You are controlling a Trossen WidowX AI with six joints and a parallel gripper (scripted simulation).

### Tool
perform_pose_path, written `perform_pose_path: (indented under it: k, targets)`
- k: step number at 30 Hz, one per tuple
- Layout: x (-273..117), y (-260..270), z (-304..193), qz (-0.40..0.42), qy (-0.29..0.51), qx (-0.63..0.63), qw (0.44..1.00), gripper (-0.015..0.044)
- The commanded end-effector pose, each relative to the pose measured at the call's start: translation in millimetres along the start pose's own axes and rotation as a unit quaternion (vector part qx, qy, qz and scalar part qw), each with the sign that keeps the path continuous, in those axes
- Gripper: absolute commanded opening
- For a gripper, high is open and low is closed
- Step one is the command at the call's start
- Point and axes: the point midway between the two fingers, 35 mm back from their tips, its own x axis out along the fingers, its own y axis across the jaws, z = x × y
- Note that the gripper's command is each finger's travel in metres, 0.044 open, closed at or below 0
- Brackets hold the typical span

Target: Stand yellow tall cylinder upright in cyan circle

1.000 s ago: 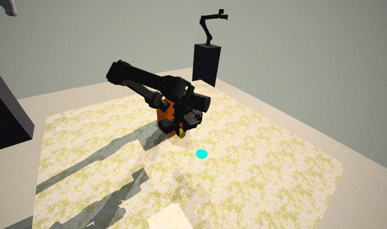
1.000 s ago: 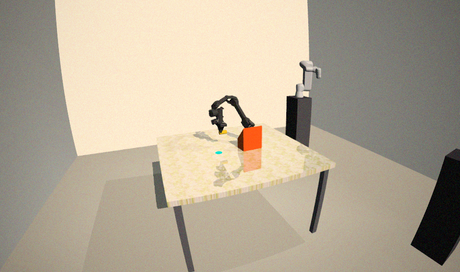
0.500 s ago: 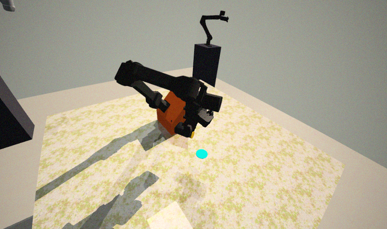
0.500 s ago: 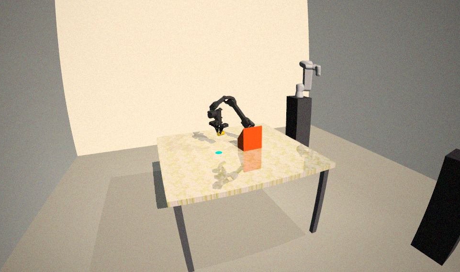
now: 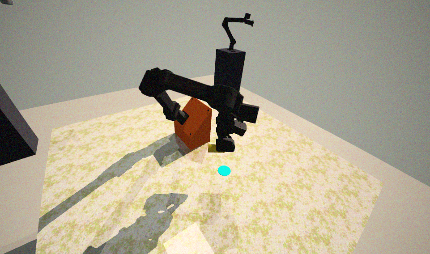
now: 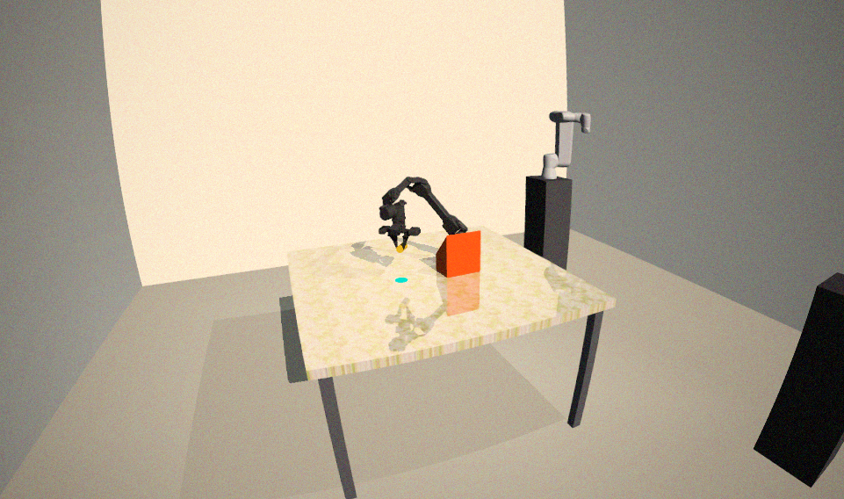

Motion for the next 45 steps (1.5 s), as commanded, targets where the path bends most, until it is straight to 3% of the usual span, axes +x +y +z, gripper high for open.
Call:
perform_pose_path:
  k: [1, 6, 45]
  targets:
    - [0.2, 3.7, 15.2, -0.001, -0.001, -0.068, 0.998, 0.0105]
    - [1.1, 6.6, 24.6, -0.002, 0.000, -0.119, 0.993, 0.0105]
    - [22.2, 17.0, 20.9, 0.095, -0.076, -0.114, 0.986, 0.0105]
